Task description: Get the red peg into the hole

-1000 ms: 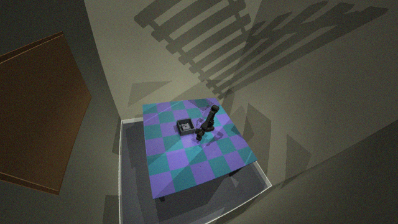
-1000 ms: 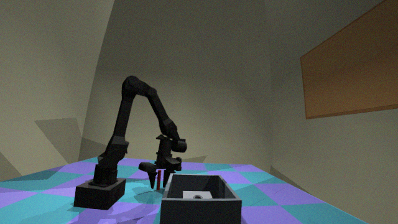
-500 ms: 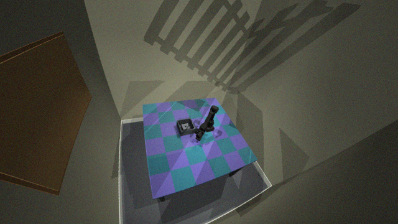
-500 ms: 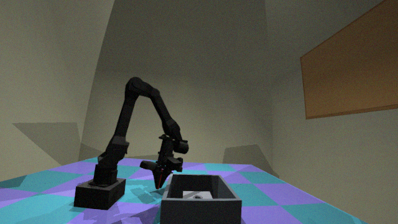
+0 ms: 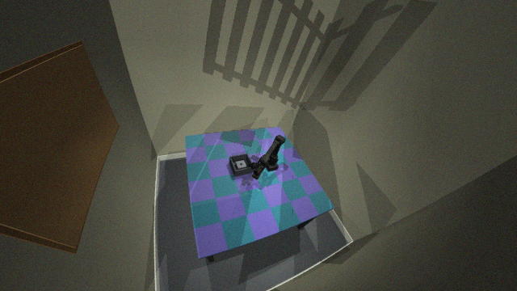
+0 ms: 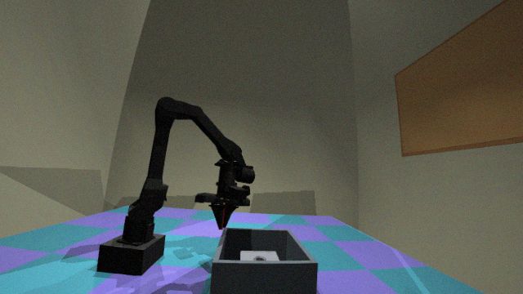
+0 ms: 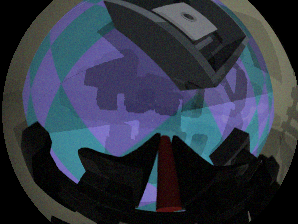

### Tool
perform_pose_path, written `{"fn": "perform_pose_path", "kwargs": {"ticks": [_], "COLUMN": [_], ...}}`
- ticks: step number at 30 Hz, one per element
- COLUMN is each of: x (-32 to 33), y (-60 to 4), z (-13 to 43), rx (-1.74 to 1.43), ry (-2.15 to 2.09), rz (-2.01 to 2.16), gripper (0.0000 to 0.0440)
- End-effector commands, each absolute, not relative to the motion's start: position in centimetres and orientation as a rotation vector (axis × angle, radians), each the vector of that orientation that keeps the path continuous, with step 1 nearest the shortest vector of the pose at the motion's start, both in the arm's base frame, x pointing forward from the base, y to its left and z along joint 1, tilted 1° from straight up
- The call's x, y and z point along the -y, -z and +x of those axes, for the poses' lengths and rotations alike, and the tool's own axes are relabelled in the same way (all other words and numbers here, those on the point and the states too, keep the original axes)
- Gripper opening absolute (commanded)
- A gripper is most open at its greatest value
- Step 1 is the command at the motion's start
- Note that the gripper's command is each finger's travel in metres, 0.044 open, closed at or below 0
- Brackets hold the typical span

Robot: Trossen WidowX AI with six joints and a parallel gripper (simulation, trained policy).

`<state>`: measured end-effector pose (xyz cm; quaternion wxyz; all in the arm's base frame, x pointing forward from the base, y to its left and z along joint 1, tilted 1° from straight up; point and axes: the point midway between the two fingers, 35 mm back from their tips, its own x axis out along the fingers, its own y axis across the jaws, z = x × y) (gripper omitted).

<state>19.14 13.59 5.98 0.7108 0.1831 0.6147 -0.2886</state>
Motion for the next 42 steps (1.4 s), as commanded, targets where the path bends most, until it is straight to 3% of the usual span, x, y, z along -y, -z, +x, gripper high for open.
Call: {"fn": "perform_pose_path", "kwargs": {"ticks": [1,20,42], "x": [-13.2,-7.7,-0.1], "y": [-8.1,-11.9,-9.0], "z": [20.4,26.4,32.3], "rx": [-1.320,-1.156,-1.171], "ry": [0.649,0.805,0.811], "rz": [0.433,0.582,0.592], "gripper": [0.0000,0.0000,0.0001]}}
